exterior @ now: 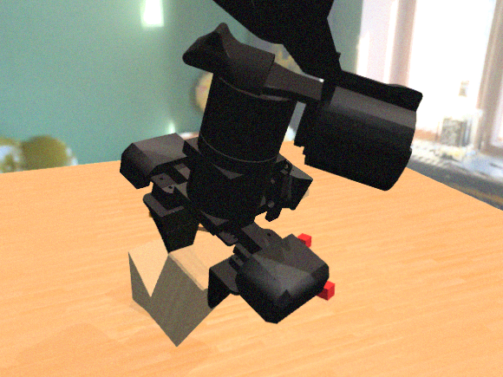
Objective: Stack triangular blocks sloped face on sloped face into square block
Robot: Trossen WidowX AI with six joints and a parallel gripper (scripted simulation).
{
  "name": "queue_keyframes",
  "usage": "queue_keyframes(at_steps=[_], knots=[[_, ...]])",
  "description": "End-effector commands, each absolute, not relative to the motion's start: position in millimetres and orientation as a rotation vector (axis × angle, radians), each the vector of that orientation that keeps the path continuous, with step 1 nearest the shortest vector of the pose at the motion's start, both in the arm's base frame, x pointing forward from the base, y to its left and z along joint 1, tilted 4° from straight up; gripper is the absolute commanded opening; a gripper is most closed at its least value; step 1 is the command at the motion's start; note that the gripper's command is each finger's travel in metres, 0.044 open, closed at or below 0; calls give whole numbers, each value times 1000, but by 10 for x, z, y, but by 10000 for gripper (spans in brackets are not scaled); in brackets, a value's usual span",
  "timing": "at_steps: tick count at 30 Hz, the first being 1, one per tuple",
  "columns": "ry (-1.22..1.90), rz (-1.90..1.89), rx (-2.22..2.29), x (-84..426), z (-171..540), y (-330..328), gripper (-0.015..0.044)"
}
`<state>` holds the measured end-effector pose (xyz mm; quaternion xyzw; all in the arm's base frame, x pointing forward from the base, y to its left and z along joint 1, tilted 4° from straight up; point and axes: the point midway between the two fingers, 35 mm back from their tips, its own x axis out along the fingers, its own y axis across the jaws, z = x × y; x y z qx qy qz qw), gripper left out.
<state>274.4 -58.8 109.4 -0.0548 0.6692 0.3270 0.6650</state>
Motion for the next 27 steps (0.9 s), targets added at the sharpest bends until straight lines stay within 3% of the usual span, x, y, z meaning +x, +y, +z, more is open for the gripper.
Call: queue_keyframes(at_steps=[1,27], knots=[[1458,843,-256,2720,1083,-570,0],[1039,1364,-1010,2710,1103,-542,0]])
